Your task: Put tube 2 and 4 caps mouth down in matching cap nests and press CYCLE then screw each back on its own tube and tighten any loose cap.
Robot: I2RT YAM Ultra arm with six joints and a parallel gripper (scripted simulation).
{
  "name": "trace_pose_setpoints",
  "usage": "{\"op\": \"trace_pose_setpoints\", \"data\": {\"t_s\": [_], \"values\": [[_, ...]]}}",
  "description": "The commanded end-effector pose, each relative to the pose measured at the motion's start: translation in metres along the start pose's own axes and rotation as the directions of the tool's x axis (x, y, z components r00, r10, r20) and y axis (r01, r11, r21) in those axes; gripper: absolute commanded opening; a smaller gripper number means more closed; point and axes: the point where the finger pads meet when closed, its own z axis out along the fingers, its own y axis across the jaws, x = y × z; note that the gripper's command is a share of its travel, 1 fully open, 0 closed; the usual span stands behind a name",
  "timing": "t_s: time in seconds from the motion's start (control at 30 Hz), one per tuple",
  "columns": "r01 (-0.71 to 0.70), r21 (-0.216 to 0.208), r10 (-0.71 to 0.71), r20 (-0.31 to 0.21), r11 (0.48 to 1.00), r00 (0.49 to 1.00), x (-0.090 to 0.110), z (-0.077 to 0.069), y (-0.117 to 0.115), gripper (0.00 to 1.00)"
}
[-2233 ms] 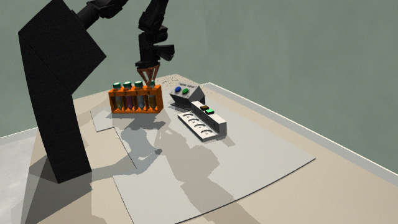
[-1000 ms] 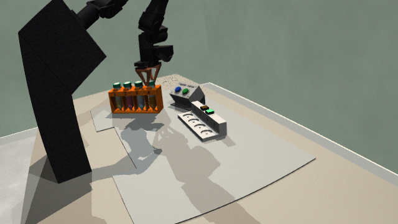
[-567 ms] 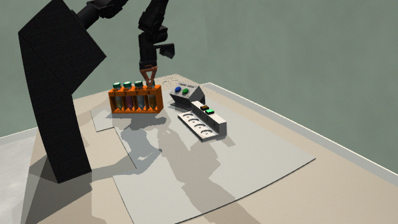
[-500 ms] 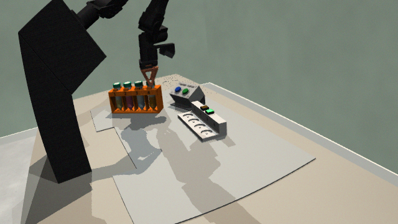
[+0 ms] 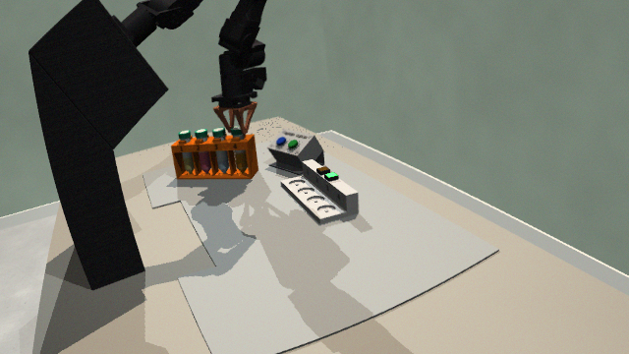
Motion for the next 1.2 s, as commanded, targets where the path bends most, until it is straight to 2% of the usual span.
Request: {"op": "trace_pose_setpoints", "data": {"t_s": [0.0, 0.03, 0.07, 0.1, 0.17, 0.2, 0.23, 0.27, 0.33, 0.37, 0.6, 0.63, 1.1, 1.17], "values": [[0.274, 0.000, -0.274, 0.009, 0.962, 0.962, -0.0035, -0.0019, 0.0002, 0.49], [0.291, 0.001, -0.291, 0.009, 0.957, 0.957, -0.0035, -0.0019, 0.0001, 0.49], [0.369, 0.001, -0.369, 0.009, 0.929, 0.929, -0.0036, -0.0019, 0.0001, 0.49], [0.369, 0.001, -0.369, 0.009, 0.929, 0.929, -0.0036, -0.0019, 0.0001, 0.49], [0.505, 0.003, -0.505, 0.009, 0.863, 0.863, -0.0036, -0.0019, 0.0001, 0.49], [0.518, 0.003, -0.518, 0.009, 0.855, 0.855, -0.0036, -0.0019, 0.0001, 0.49], [0.588, 0.004, -0.588, 0.009, 0.809, 0.809, -0.0036, -0.0019, 0.0001, 0.49], [0.588, 0.004, -0.588, 0.009, 0.809, 0.809, -0.0036, -0.0019, 0.0001, 0.49], [0.704, 0.005, -0.704, 0.008, 0.711, 0.711, -0.0036, -0.0019, 0.0001, 0.49], [0.711, 0.005, -0.711, 0.008, 0.703, 0.703, -0.0036, -0.0018, 0.0001, 0.49], [0.711, 0.005, -0.711, 0.008, 0.703, 0.703, -0.0036, -0.0018, 0.0001, 0.49], [0.711, 0.005, -0.711, 0.008, 0.703, 0.703, -0.0036, -0.0017, 0.0001, 0.00], [0.711, 0.005, -0.711, 0.008, 0.703, 0.703, -0.0036, -0.0017, 0.0001, 0.00], [0.638, 0.004, -0.638, 0.008, 0.770, 0.770, -0.0036, -0.0017, 0.0001, 0.00]]}}
